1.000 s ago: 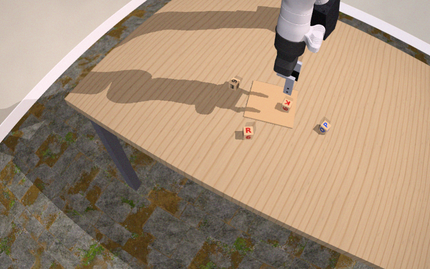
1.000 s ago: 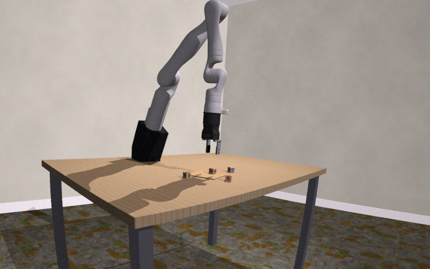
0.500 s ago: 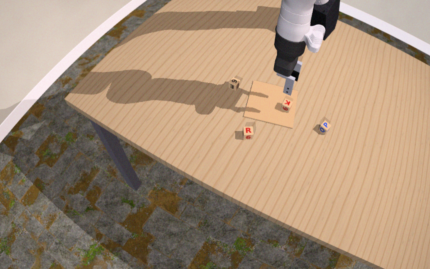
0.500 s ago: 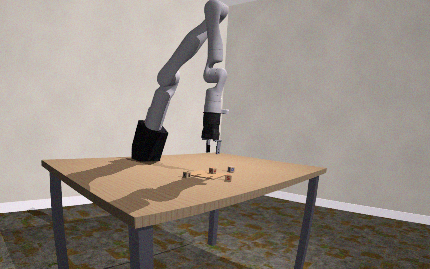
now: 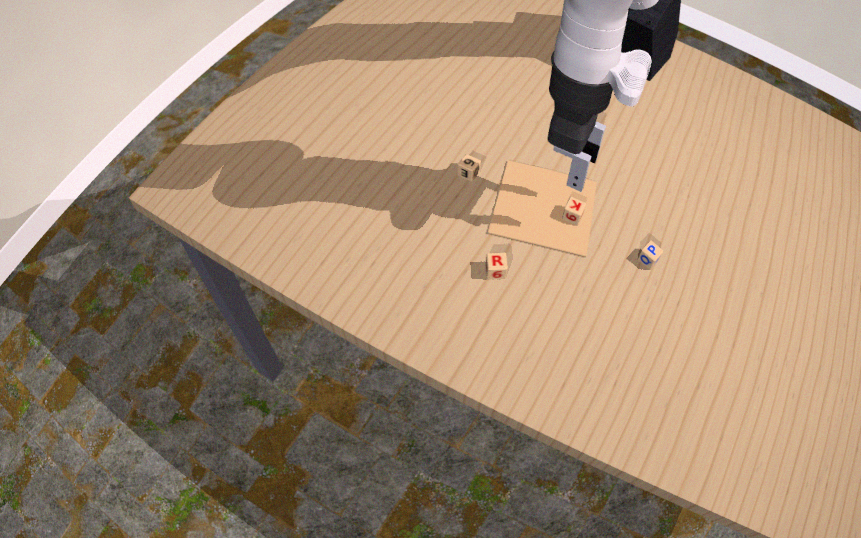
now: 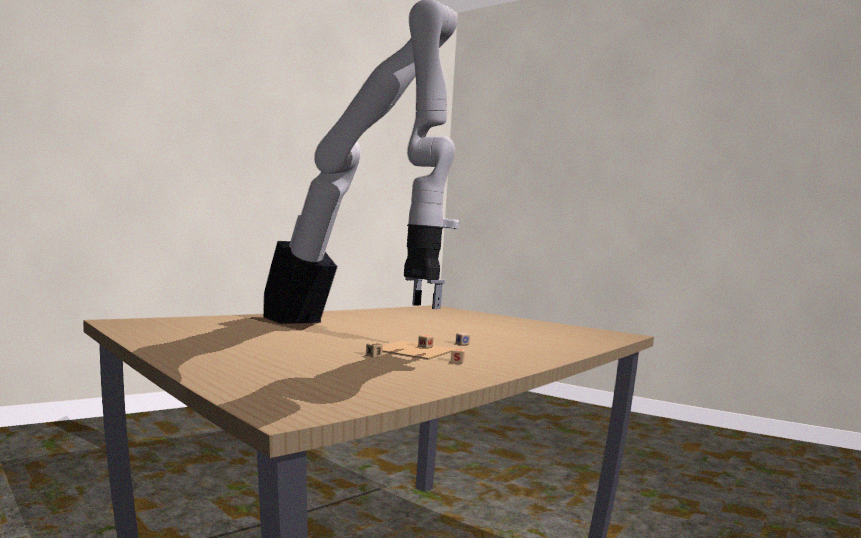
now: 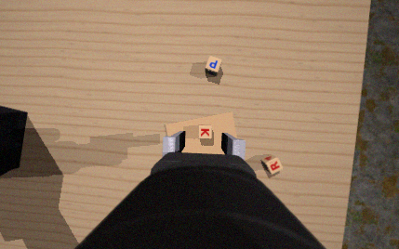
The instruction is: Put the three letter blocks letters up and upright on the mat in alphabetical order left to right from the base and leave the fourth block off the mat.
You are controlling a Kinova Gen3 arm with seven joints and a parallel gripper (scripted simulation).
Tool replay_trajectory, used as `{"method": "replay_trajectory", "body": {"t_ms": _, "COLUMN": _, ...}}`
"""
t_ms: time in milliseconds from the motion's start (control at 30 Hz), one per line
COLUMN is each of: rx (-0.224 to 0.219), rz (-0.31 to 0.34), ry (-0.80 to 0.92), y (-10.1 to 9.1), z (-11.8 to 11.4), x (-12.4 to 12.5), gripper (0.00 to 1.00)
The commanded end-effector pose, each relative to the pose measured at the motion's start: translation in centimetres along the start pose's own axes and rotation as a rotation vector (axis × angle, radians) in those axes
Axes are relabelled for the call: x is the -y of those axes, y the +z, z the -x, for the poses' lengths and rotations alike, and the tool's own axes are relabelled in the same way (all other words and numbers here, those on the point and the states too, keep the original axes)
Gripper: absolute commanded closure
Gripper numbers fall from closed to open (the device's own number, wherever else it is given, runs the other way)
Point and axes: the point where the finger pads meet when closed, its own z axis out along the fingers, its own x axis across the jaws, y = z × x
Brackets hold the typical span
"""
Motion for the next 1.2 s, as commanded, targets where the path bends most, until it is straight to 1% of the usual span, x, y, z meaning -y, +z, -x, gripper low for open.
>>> {"method": "replay_trajectory", "body": {"t_ms": 0, "rx": -0.005, "rz": -0.007, "ry": 0.024, "y": -0.1, "z": -0.3, "x": 0.5, "gripper": 0.00}}
{"method": "replay_trajectory", "body": {"t_ms": 133, "rx": -0.006, "rz": -0.008, "ry": 0.045, "y": -0.1, "z": -0.5, "x": 0.7, "gripper": 0.00}}
{"method": "replay_trajectory", "body": {"t_ms": 267, "rx": -0.010, "rz": -0.008, "ry": 0.108, "y": 0.0, "z": -0.9, "x": 1.2, "gripper": 0.00}}
{"method": "replay_trajectory", "body": {"t_ms": 433, "rx": -0.014, "rz": -0.010, "ry": 0.227, "y": 0.1, "z": -1.4, "x": 2.1, "gripper": 0.00}}
{"method": "replay_trajectory", "body": {"t_ms": 633, "rx": -0.020, "rz": -0.014, "ry": 0.425, "y": 0.3, "z": -2.3, "x": 3.6, "gripper": 0.00}}
{"method": "replay_trajectory", "body": {"t_ms": 700, "rx": -0.020, "rz": -0.014, "ry": 0.425, "y": 0.3, "z": -2.3, "x": 3.6, "gripper": 0.00}}
{"method": "replay_trajectory", "body": {"t_ms": 967, "rx": -0.026, "rz": -0.021, "ry": 0.757, "y": 0.6, "z": -3.4, "x": 5.9, "gripper": 0.00}}
{"method": "replay_trajectory", "body": {"t_ms": 1167, "rx": -0.025, "rz": -0.025, "ry": 1.028, "y": 0.7, "z": -3.7, "x": 7.8, "gripper": 0.00}}
